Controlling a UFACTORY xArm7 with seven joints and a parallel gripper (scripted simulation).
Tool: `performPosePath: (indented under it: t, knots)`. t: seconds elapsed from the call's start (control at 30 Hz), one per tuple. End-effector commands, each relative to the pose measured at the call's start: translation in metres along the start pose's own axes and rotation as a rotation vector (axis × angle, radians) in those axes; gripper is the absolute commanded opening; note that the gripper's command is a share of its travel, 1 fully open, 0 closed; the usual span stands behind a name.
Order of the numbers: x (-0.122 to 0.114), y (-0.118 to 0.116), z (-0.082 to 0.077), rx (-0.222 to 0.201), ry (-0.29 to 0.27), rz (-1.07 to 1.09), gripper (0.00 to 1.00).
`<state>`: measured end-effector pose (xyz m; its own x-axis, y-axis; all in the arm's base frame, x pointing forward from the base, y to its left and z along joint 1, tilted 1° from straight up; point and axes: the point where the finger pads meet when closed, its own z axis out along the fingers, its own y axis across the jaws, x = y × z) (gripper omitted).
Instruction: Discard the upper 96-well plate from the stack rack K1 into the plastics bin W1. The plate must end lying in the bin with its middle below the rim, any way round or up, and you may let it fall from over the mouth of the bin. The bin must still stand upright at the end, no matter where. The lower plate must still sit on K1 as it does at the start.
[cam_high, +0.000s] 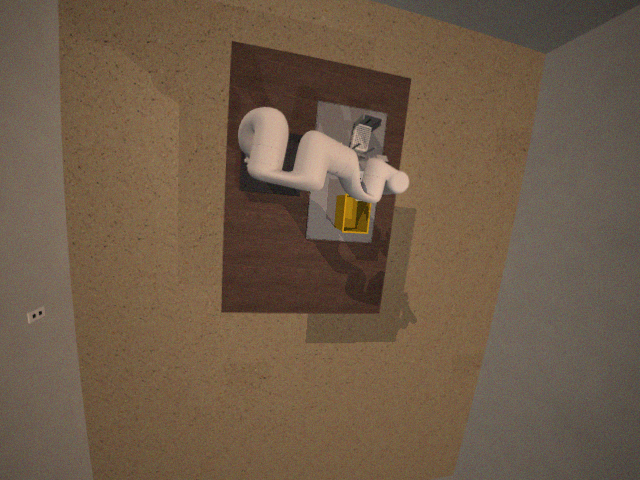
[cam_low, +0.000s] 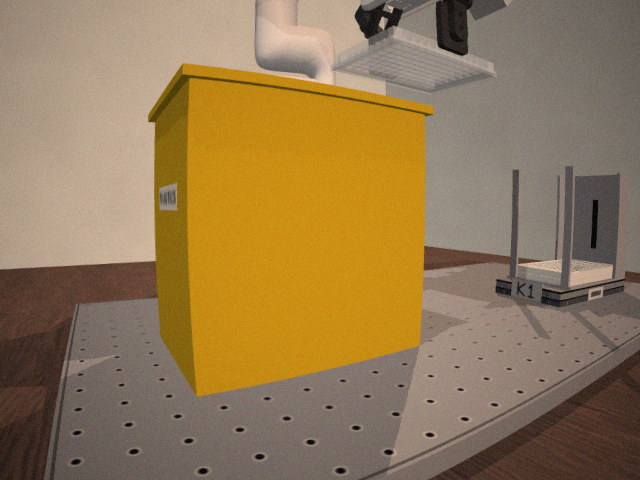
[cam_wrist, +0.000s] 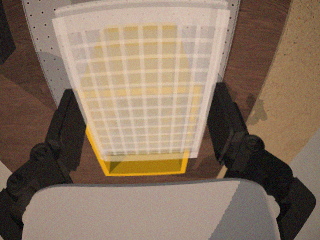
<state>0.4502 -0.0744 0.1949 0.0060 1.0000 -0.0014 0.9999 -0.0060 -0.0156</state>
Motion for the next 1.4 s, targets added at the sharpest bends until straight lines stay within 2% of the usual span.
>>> performPosePath:
  t: [0.0, 1.1, 1.37]
  knots:
    - [-0.012, 0.0, -0.001, -0.005, 0.0, 0.0, 0.0]
    - [-0.111, -0.009, 0.003, -0.005, -0.001, 0.0, 0.0]
    - [-0.127, -0.01, 0.004, -0.005, -0.001, 0.0, 0.0]
